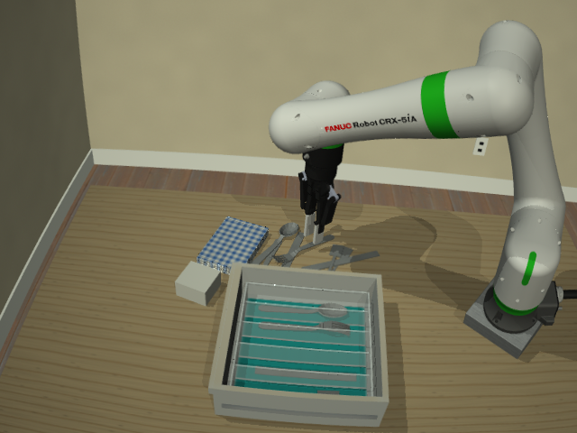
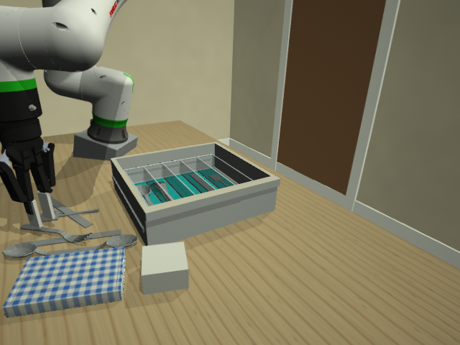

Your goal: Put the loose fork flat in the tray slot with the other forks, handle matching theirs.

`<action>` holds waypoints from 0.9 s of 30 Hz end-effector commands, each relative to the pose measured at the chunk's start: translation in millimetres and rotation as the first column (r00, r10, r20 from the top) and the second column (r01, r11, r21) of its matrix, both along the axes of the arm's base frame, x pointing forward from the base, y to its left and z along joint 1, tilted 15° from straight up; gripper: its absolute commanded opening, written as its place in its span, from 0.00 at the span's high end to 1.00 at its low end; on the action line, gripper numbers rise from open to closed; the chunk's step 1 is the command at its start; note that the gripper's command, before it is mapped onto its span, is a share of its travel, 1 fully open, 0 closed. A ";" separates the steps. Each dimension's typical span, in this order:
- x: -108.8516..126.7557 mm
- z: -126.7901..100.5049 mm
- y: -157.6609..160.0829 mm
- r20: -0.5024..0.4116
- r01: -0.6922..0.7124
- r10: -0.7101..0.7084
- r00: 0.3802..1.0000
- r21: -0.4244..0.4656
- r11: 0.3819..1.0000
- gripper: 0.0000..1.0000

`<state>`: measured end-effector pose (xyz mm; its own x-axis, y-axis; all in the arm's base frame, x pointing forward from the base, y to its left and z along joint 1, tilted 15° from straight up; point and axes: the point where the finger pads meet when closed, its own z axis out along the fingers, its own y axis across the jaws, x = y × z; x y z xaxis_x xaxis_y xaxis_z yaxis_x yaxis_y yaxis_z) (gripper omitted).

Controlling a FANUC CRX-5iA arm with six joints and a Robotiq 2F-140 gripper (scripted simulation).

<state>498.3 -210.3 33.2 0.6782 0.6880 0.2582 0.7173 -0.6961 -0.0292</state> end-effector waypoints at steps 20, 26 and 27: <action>0.1 0.1 -0.2 0.000 0.000 0.000 1.000 0.000 1.000 0.81; 0.4 -1.4 0.2 0.000 0.000 0.000 1.000 0.000 1.000 0.81; 0.5 -2.0 0.3 0.000 0.000 0.000 1.000 0.000 1.000 0.81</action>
